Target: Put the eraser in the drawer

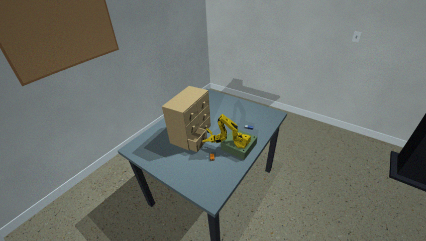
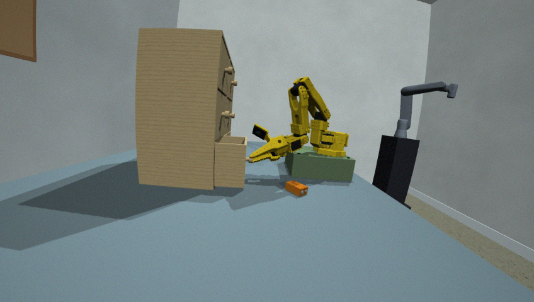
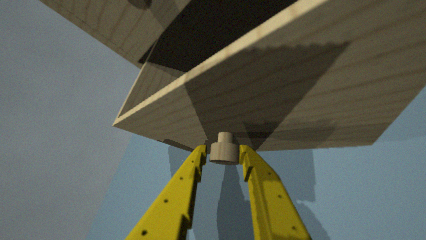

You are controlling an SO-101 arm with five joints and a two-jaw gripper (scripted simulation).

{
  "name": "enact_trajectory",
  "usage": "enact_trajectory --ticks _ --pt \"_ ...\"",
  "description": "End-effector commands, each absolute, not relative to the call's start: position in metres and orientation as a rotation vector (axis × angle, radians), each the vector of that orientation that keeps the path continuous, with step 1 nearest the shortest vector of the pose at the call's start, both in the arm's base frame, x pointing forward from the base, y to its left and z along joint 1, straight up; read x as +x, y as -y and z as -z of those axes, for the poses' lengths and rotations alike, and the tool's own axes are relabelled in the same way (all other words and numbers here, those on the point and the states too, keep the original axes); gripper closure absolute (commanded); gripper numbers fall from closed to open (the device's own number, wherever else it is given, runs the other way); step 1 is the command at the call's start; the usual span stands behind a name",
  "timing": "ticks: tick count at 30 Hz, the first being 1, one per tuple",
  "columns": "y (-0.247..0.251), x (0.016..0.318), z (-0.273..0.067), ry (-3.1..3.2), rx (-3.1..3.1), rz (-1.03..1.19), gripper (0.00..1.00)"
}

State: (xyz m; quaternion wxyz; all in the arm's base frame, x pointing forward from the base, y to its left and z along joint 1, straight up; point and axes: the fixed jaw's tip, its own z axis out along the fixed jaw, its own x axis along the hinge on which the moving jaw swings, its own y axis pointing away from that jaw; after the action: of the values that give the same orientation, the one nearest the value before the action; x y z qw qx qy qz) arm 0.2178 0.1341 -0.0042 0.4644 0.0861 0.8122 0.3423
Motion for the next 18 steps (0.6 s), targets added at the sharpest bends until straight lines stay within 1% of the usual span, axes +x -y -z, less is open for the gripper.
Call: enact_trajectory --ticks 1,12,14,18 --pt "-0.1358 0.2142 0.006 -2.006 0.205 -0.848 0.86" --pt "-0.1358 0.2142 0.006 -2.006 0.205 -0.848 0.79" --pt "-0.1358 0.2142 0.006 -2.006 0.205 -0.848 0.79" --pt "-0.1353 0.2051 0.0065 -2.031 0.186 -0.847 0.79"
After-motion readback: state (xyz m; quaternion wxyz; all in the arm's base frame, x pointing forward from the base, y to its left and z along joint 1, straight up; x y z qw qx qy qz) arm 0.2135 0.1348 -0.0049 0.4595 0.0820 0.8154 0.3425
